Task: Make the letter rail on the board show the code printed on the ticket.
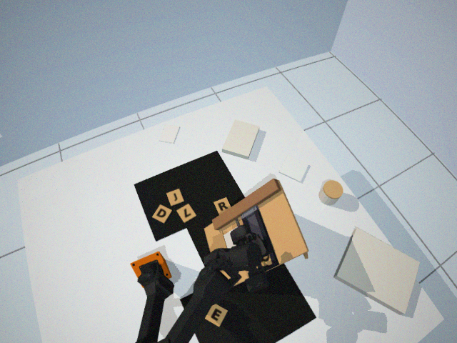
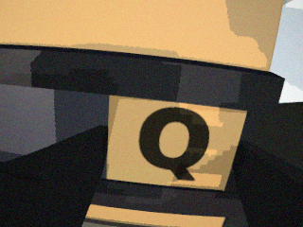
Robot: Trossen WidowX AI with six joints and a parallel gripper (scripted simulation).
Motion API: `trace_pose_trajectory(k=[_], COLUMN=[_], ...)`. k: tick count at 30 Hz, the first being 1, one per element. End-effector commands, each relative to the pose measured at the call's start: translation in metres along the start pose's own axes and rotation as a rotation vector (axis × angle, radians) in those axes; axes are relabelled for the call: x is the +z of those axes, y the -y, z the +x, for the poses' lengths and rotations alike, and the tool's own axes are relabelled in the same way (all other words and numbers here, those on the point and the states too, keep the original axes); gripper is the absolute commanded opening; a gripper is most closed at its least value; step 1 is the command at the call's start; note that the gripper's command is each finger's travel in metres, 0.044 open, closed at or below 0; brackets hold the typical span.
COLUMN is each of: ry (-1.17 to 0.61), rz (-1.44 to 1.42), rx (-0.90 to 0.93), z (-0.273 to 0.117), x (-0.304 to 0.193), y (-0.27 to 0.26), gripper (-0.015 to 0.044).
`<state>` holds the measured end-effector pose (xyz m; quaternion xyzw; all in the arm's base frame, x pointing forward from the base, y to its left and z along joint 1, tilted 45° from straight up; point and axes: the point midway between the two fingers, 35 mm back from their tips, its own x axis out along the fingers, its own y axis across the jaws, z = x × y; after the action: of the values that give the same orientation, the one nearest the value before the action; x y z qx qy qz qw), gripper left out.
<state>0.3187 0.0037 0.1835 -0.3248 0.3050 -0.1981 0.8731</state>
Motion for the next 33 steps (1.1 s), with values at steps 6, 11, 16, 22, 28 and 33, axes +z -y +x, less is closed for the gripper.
trace_pose_trajectory(k=[6,11,16,22,28,33], ry=[-0.004,-0.004,-0.004,-0.004,-0.004,-0.004], rz=[0.0,0.0,0.0,0.0,0.0,0.0], rx=[-0.005,-0.005,-0.005,-0.005,-0.005,-0.005], z=[0.001,0.001,0.001,0.001,0.001,0.001], x=[-0.001,-0.001,-0.001,-0.001,-0.001,-0.001], y=[-0.007,-0.011,-0.014,-0.019,-0.023,-0.027], gripper=[0.0,0.0,0.0,0.0,0.0,0.0])
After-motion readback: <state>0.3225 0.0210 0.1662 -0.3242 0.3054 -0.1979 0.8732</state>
